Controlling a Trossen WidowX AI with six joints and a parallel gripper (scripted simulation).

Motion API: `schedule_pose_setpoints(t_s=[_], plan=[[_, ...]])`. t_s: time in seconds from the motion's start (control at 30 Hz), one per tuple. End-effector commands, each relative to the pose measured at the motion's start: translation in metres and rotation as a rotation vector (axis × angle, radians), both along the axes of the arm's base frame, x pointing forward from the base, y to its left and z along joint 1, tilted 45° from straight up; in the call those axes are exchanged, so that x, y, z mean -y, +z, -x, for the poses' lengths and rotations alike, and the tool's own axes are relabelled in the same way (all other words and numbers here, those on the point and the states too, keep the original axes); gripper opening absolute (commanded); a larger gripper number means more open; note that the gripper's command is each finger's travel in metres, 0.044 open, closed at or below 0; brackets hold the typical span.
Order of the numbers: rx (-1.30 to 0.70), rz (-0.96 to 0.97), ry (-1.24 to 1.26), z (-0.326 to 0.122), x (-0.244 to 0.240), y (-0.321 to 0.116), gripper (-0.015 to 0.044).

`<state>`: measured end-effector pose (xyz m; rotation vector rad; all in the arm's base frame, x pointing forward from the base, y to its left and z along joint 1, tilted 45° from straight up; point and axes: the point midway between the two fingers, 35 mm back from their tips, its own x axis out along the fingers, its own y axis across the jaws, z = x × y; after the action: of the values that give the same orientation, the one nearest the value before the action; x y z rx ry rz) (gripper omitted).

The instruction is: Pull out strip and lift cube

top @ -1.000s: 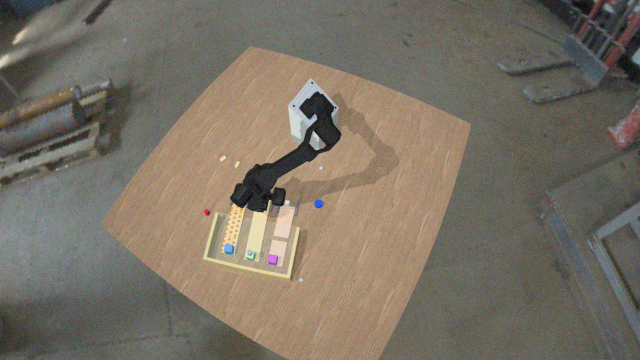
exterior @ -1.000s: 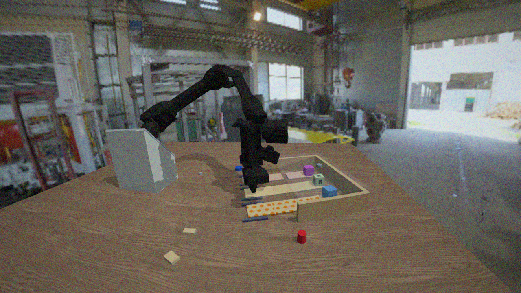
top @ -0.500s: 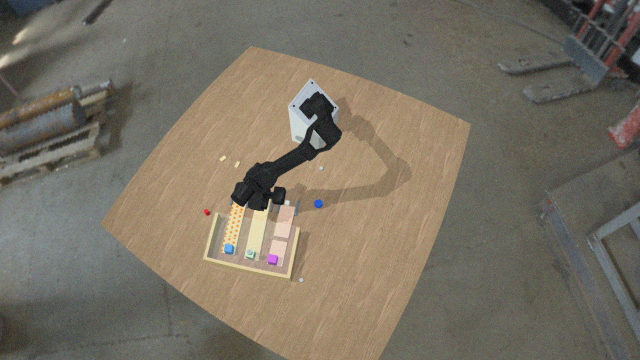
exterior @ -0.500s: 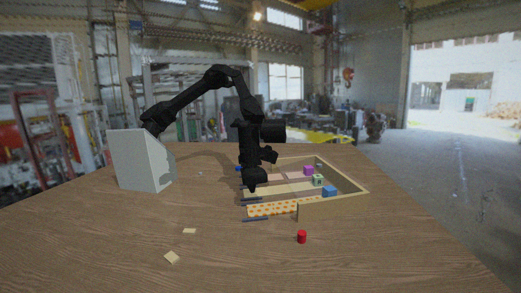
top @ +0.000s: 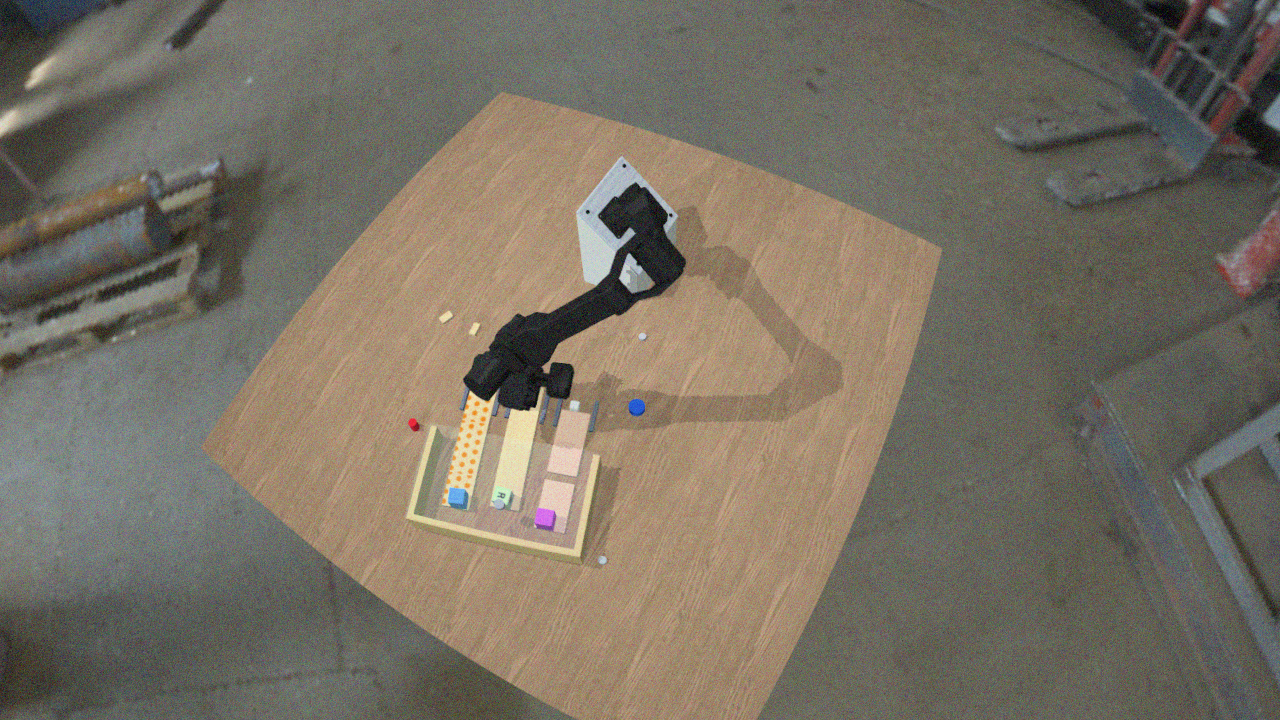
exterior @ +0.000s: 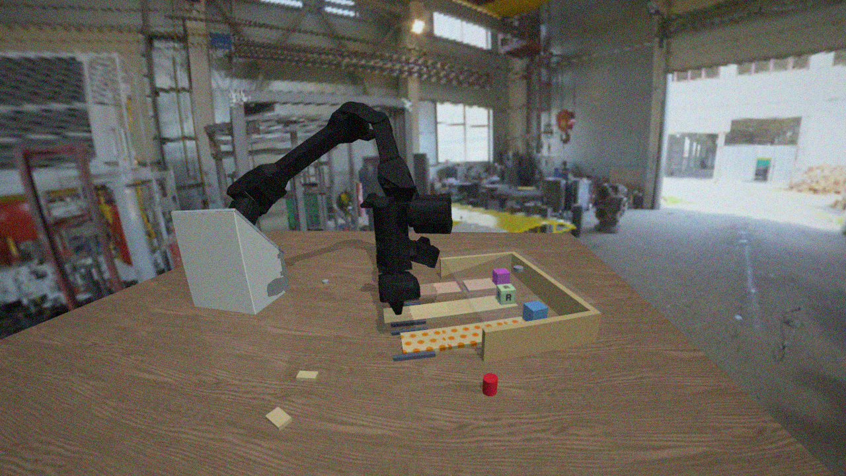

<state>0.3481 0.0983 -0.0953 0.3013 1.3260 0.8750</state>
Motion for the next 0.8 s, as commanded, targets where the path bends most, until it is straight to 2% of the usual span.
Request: schedule_pose_setpoints(t_s=[0.0,0.77], plan=[[-0.01,0.0,0.006,0.012,0.001,-0.004,0.0],[-0.012,0.0,0.006,0.044,0.009,-0.013,0.0]])
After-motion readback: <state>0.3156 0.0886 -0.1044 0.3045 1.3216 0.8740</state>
